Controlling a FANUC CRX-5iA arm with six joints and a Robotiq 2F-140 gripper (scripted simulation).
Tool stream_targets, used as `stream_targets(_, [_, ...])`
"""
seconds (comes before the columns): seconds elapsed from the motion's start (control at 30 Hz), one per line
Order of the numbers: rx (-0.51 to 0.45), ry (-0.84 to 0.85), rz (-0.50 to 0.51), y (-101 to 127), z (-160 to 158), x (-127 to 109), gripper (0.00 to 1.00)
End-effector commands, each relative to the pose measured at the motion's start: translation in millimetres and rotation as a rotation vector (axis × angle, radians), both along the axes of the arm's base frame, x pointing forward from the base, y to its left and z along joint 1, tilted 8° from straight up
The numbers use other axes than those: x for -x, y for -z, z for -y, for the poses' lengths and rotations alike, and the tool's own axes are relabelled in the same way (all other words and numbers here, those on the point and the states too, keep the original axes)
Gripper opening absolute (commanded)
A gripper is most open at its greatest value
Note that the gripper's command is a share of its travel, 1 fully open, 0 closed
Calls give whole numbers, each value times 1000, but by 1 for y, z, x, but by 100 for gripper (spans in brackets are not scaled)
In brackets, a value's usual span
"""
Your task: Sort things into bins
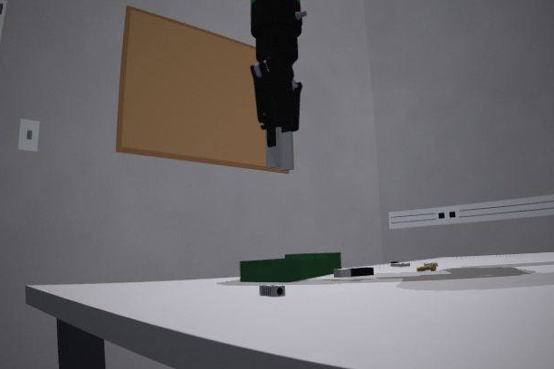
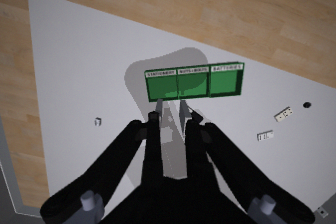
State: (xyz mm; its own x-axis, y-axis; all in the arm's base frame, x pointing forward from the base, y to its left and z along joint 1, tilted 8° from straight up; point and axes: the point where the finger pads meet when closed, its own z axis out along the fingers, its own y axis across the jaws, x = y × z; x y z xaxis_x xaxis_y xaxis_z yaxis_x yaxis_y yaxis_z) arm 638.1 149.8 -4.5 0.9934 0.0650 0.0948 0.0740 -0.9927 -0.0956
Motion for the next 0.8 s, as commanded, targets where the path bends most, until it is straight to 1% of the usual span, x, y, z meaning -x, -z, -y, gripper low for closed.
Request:
stream_targets(0.0, [-9,118,-10,8,24,0,27])
stream_targets(0.03, [-9,118,-10,8,24,0,27])
stream_targets(0.07, [-17,207,-19,11,32,0,27])
stream_targets(0.1, [-21,253,-24,14,39,0,27])
stream_targets(0.17, [-27,306,-30,20,55,0,27])
stream_targets(0.53, [-67,724,-75,52,141,-1,27])
stream_targets(0.6, [-67,724,-75,52,141,-1,27])
stream_targets(0.63, [-76,834,-86,55,149,-1,27])
stream_targets(0.77, [-88,950,-98,67,180,-1,27])
